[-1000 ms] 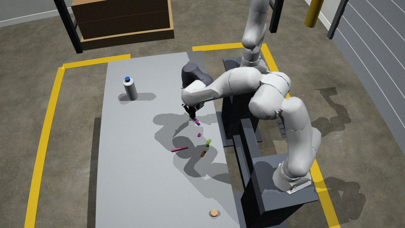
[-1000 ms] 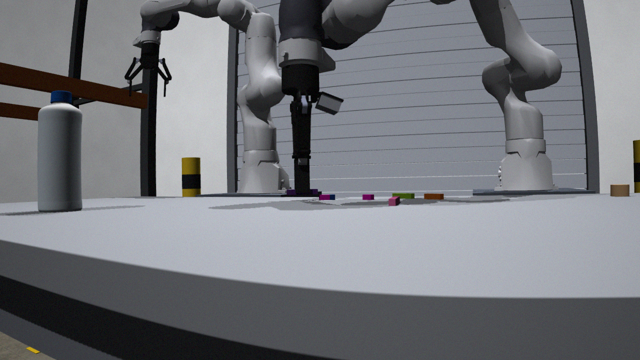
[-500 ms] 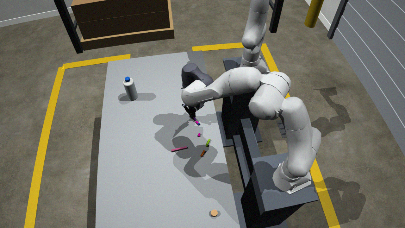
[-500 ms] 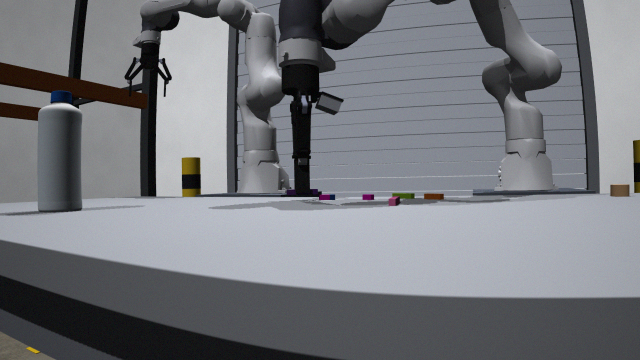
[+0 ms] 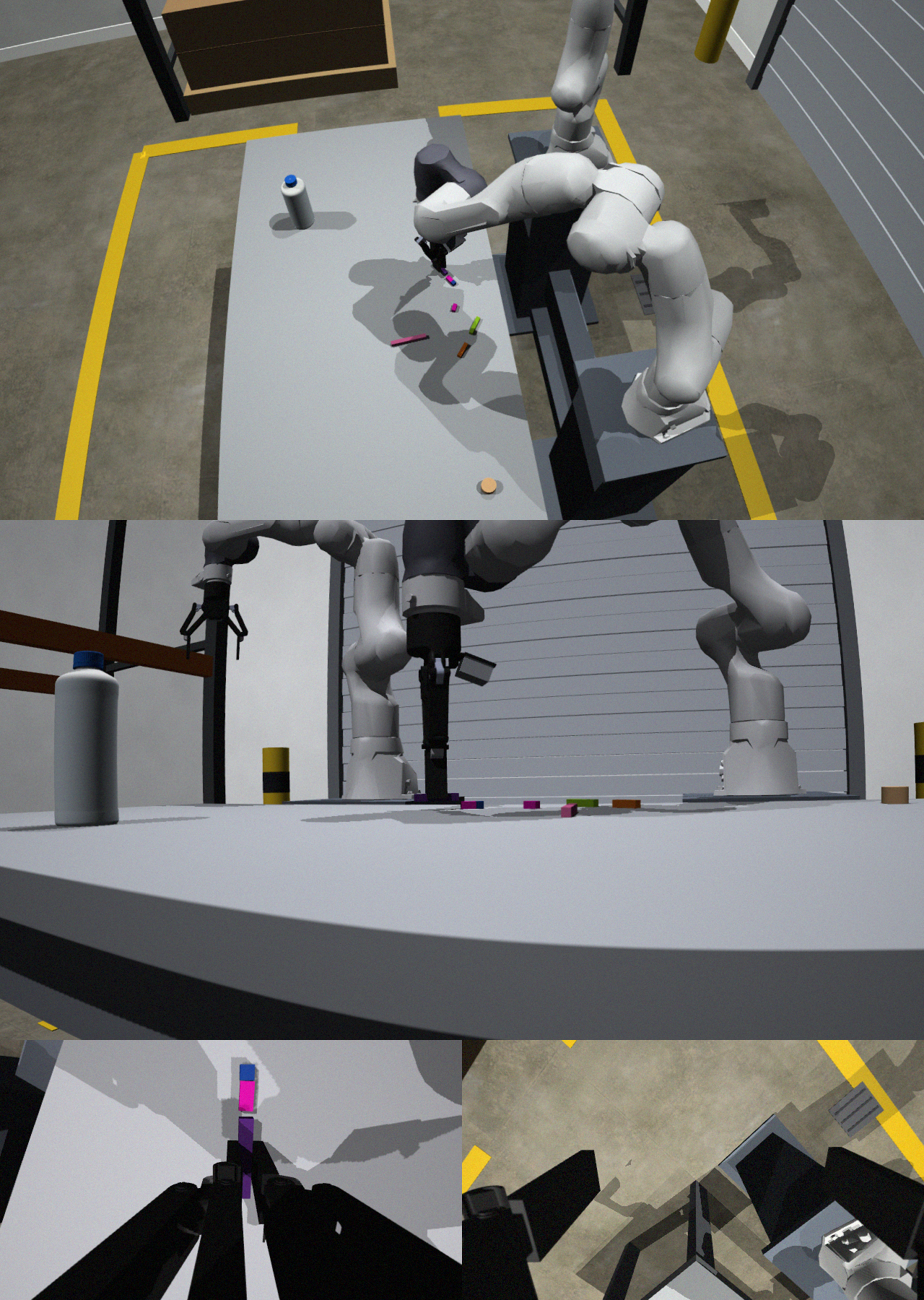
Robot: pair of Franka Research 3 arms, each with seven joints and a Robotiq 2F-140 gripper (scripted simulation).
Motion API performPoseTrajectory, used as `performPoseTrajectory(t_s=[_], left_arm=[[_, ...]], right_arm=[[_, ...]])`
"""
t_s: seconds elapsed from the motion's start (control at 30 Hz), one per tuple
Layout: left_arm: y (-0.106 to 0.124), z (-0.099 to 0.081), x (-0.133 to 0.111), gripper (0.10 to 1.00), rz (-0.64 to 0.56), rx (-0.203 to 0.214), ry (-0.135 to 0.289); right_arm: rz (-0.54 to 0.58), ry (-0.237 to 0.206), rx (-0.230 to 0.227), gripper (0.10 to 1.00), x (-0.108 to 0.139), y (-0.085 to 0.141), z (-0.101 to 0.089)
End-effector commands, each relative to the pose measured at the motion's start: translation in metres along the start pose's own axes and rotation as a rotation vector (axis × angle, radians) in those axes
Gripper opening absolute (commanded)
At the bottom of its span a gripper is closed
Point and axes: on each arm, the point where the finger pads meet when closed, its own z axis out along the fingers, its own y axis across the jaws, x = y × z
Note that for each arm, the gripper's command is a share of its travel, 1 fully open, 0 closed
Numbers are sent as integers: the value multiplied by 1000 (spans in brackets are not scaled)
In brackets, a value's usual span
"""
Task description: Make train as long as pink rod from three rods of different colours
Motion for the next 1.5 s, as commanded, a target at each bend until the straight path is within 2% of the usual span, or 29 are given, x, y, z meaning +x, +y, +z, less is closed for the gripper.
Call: performPoseTrajectory(t_s=[0.0, 0.7, 1.47], left_arm=[[1, 0, 0, 124, -2, -2, -1], [1, 0, 0, 124, -2, -2, -1], [1, 10, 0, 124, -2, -2, -1]], right_arm=[[6, -2, -2, 1000, -1, 0, 1], [6, -2, -2, 1000, -1, 0, 1], [6, -2, -2, 1000, -1, 0, 1]])
